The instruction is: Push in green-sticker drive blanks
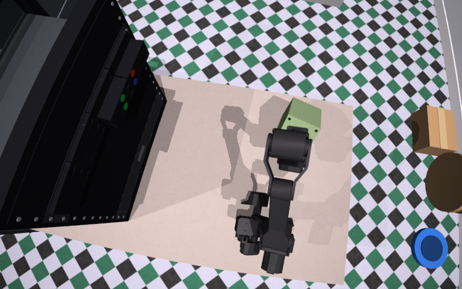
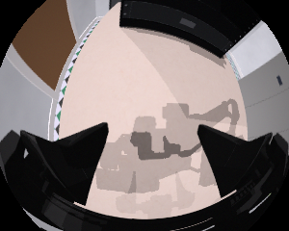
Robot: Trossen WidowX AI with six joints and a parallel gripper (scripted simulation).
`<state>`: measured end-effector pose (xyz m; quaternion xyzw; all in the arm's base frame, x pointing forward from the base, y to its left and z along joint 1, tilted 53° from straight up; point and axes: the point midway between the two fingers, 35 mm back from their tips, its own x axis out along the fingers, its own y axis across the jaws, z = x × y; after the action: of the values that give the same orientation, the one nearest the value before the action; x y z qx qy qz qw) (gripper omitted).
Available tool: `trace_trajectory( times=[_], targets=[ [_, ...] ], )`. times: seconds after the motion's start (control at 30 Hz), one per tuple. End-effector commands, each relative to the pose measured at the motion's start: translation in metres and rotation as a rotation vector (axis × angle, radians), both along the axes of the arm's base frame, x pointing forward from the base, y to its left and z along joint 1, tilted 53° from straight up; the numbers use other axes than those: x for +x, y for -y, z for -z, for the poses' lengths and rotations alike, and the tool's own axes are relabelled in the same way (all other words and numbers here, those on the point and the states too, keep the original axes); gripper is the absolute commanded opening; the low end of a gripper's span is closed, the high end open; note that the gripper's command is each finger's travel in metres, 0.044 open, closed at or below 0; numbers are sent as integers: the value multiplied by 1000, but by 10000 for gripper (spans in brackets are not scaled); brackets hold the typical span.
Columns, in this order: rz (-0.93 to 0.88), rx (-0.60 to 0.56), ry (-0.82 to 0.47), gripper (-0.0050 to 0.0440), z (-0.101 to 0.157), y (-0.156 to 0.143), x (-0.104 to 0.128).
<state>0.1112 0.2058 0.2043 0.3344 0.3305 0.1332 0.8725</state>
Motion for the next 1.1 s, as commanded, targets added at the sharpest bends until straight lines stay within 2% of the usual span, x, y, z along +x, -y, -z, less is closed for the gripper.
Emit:
trace_trajectory(
  times=[0.0, 0.2, 0.4, 0.47, 0.67, 0.83, 0.97, 1.07],
  targets=[
    [5, -4, 12, 440, -5, 0, 22],
    [38, -48, 82, 440, -16, 10, 69],
    [74, -107, 197, 440, -32, 33, 115],
    [74, -107, 197, 440, -32, 33, 115],
    [118, -198, 336, 440, -53, 68, 154],
    [160, -295, 451, 440, -70, 102, 177],
    [193, -381, 533, 440, -82, 128, 190],
    [201, -402, 551, 440, -85, 134, 192]
  ],
)
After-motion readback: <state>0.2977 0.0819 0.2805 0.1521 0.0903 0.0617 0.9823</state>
